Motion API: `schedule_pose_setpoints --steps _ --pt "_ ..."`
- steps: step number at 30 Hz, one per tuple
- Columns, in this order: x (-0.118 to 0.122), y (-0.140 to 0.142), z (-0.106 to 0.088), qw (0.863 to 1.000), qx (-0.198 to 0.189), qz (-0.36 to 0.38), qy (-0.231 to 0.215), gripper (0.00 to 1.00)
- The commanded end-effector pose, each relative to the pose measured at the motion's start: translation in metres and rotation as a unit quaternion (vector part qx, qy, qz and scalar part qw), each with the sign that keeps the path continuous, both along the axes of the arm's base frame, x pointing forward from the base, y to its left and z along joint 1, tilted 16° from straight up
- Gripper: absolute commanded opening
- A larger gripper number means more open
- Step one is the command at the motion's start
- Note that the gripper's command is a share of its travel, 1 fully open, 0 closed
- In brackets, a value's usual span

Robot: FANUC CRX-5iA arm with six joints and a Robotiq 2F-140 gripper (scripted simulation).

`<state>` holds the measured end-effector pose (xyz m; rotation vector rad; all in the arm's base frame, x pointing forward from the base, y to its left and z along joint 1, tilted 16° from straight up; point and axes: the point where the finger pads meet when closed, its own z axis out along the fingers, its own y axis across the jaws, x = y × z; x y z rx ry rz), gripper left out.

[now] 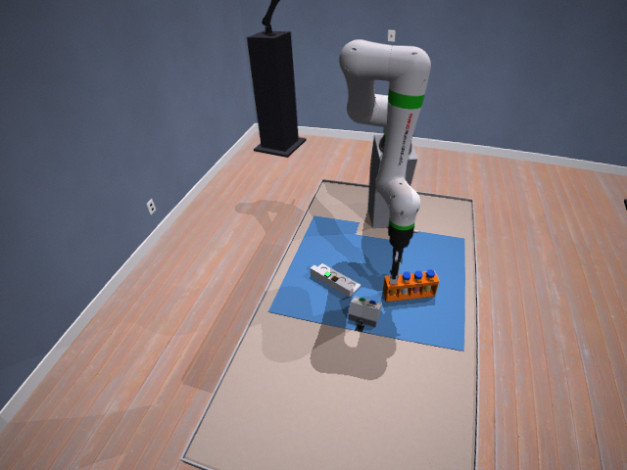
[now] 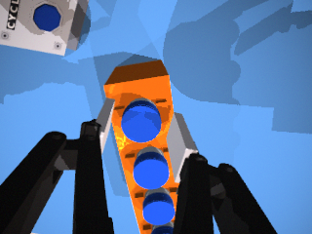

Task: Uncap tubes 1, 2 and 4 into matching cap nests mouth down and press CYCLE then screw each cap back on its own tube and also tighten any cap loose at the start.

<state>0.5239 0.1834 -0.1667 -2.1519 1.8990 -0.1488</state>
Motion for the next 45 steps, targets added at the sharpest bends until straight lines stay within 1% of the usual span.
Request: schedule_pose_setpoints --steps 1,2,7,9,13,18,21,24,26,29,33,34,45 --pt "0.0002 0.0001 0.0003 1.000 -0.001 0.000 0.002 0.35" --pt "0.0002 0.0001 0.0003 1.000 -0.001 0.000 0.002 0.35" --pt "0.0000 0.0000 0.0013 0.995 -0.026 0.096 -0.011 0.35" --pt "0.0000 0.0000 0.0013 0.995 -0.026 0.096 -0.011 0.35" --pt "0.0000 0.0000 0.0013 0.984 -0.046 0.172 -0.021 0.35" --pt "0.0000 0.0000 0.0013 0.961 -0.070 0.265 -0.034 0.35" --pt "0.0000 0.0000 0.0013 0.943 -0.084 0.320 -0.041 0.35" --pt "0.0000 0.0000 0.0013 0.921 -0.098 0.374 -0.049 0.35" --pt "0.0000 0.0000 0.0013 0.921 -0.098 0.374 -0.049 0.35" --pt "0.0000 0.0000 0.0013 0.897 -0.111 0.424 -0.055 0.35" --pt "0.0000 0.0000 0.0013 0.897 -0.111 0.424 -0.055 0.35" --pt "0.0000 0.0000 0.0013 0.897 -0.111 0.424 -0.055 0.00" --pt "0.0000 0.0000 0.0013 0.897 -0.111 0.424 -0.055 0.00"
